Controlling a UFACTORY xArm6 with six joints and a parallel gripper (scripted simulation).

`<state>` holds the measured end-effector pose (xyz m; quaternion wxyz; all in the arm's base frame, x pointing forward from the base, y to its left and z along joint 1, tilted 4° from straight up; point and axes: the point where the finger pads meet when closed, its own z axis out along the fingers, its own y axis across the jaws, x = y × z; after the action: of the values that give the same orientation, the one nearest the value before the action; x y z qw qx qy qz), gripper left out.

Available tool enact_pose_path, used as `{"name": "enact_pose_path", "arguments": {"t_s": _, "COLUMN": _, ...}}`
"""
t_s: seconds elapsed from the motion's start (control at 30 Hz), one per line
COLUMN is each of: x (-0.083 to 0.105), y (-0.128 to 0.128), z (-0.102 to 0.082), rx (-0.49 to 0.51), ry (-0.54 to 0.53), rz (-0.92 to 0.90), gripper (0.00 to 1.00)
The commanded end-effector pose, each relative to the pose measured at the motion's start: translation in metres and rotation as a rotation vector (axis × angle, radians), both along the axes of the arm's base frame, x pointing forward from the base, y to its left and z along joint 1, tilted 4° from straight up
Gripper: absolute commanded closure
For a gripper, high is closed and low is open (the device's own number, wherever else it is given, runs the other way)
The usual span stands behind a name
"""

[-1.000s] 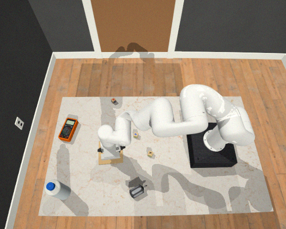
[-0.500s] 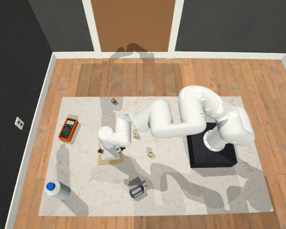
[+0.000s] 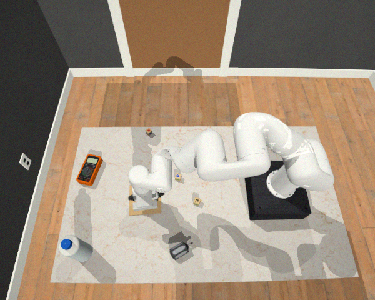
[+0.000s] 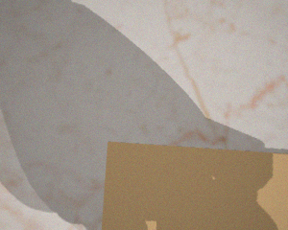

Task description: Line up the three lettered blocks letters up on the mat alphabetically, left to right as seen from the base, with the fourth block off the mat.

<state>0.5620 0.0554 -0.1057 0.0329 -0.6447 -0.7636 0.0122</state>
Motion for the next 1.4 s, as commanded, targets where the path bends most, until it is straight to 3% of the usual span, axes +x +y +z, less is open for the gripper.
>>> {"name": "enact_pose_path", "arguments": {"t_s": 0.0, "x": 0.0025, "y": 0.0002, "z": 0.0024, "rx": 0.001, "ry": -0.006, "rz": 0.0, "gripper": 0.36}}
{"name": "enact_pose_path", "arguments": {"t_s": 0.43, "x": 0.0025, "y": 0.0002, "z": 0.0024, "rx": 0.001, "ry": -0.006, "rz": 0.0, "gripper": 0.36}}
{"name": "enact_pose_path", "arguments": {"t_s": 0.47, "x": 0.0025, "y": 0.0002, "z": 0.0024, "rx": 0.001, "ry": -0.006, "rz": 0.0, "gripper": 0.57}}
{"name": "enact_pose_path", "arguments": {"t_s": 1.0, "x": 0.0025, "y": 0.0002, "z": 0.0024, "rx": 0.001, "ry": -0.006, "rz": 0.0, "gripper": 0.57}}
{"name": "enact_pose_path", "arguments": {"t_s": 1.03, "x": 0.0025, "y": 0.0002, "z": 0.0024, "rx": 0.001, "ry": -0.006, "rz": 0.0, "gripper": 0.77}}
{"name": "enact_pose_path", "arguments": {"t_s": 1.37, "x": 0.0025, "y": 0.0002, "z": 0.0024, "rx": 0.001, "ry": -0.006, "rz": 0.0, "gripper": 0.77}}
